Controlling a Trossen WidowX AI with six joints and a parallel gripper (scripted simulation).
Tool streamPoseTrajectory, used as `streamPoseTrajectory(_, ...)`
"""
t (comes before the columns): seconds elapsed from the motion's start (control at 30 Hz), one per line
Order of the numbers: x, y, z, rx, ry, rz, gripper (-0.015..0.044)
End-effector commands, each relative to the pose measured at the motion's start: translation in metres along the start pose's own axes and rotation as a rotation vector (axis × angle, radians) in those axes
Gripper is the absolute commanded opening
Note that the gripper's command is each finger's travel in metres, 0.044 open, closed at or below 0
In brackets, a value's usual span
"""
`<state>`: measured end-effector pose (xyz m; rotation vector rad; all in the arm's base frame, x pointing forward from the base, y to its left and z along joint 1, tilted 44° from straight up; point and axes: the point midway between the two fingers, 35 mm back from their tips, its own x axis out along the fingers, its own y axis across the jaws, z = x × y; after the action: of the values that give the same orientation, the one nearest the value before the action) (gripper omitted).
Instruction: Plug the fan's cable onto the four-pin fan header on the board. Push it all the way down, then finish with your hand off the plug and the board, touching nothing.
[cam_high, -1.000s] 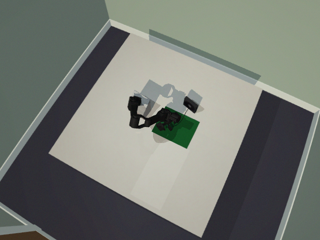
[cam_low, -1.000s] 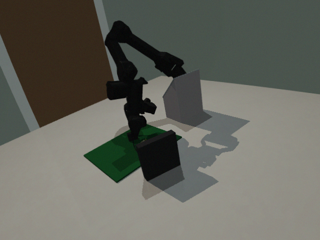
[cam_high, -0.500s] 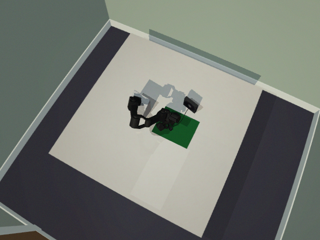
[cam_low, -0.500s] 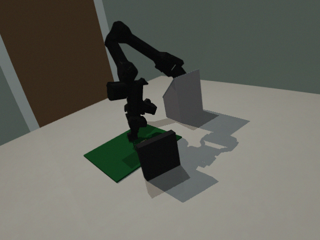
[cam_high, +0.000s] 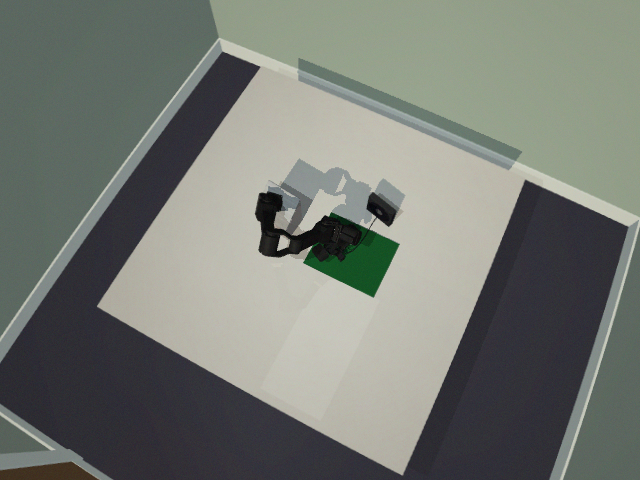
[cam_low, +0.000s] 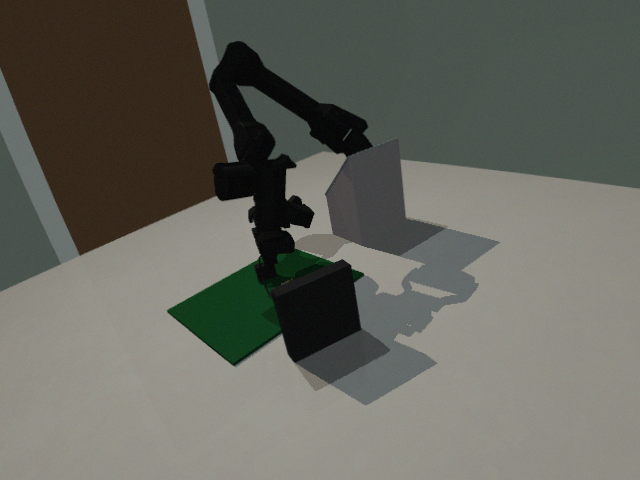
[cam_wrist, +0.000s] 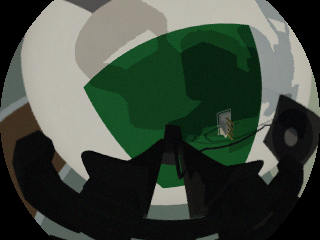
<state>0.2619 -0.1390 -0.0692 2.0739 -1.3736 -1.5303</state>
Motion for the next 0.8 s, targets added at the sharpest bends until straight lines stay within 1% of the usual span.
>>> streamPoseTrajectory(0.0, -0.009, -0.003, -0.005, 0.008, 0.005, -0.006, 0.0)
streamPoseTrajectory(0.77, -0.075, -0.004, -0.021, 0.004, 0.002, -0.011, 0.0)
